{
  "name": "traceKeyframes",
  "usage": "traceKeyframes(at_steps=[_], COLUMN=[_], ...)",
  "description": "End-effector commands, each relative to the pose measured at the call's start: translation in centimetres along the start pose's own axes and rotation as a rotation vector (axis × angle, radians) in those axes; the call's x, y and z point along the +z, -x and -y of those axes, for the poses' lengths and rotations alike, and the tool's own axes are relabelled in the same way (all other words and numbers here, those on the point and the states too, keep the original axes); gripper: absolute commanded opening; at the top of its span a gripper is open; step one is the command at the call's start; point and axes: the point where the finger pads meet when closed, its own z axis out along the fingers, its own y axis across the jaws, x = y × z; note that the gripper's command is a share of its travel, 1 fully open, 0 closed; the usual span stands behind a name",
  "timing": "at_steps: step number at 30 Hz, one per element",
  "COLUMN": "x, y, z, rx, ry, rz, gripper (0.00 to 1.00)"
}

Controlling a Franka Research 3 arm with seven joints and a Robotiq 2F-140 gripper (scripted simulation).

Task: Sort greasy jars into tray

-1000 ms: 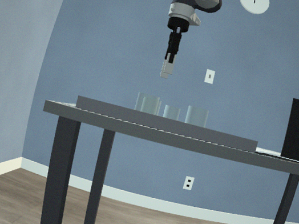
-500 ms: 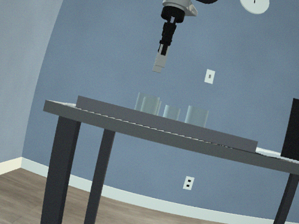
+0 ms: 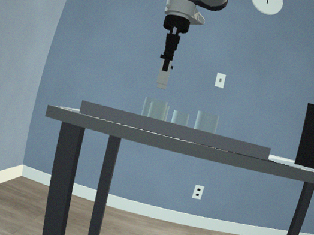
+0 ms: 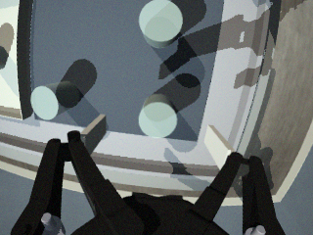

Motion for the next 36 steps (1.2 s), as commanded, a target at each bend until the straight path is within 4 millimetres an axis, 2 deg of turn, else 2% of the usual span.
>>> traceKeyframes(at_steps=[1,2,15,36], x=[1.7,2.3,2.3,6.1], y=[0.5,0.5,0.5,0.5], z=[-0.1,-0.1,-0.1,-0.1], rx=[0.027,0.027,0.027,0.027], ry=[0.004,0.004,0.004,0.004], rz=[0.012,0.012,0.012,0.012], gripper=[1.00,1.00,1.00,1.00])
